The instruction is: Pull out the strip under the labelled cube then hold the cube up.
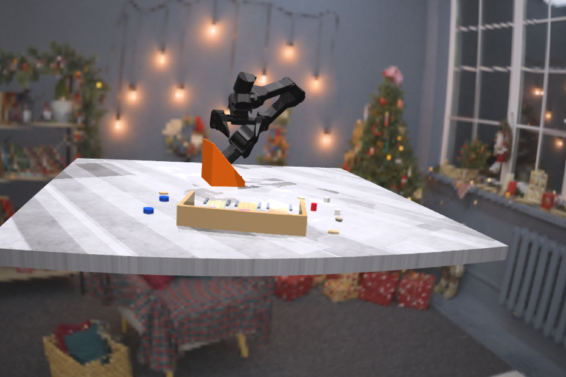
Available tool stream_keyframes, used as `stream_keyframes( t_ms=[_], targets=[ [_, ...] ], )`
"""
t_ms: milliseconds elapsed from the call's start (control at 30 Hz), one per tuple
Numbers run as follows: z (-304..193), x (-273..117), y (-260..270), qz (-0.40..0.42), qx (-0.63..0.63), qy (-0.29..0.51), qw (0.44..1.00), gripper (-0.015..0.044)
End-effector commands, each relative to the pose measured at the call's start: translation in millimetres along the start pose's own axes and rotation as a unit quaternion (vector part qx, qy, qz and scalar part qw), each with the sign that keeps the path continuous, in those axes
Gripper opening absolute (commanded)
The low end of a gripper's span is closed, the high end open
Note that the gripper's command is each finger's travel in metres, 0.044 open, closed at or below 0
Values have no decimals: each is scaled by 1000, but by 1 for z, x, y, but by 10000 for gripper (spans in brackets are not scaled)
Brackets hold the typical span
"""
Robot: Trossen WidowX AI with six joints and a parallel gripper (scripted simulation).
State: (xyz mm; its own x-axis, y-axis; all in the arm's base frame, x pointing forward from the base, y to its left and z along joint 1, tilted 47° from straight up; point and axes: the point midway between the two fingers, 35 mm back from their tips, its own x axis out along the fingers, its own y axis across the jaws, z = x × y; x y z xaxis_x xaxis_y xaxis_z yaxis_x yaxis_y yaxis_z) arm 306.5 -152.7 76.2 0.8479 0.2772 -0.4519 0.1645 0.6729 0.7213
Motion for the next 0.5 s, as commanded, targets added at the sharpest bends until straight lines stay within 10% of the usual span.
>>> stream_keyframes(
  t_ms=[0,467],
  targets=[
    [-3,1,1,5,-6,3,1000,400],
    [-12,71,-46,-45,57,229,971,59]
  ],
)
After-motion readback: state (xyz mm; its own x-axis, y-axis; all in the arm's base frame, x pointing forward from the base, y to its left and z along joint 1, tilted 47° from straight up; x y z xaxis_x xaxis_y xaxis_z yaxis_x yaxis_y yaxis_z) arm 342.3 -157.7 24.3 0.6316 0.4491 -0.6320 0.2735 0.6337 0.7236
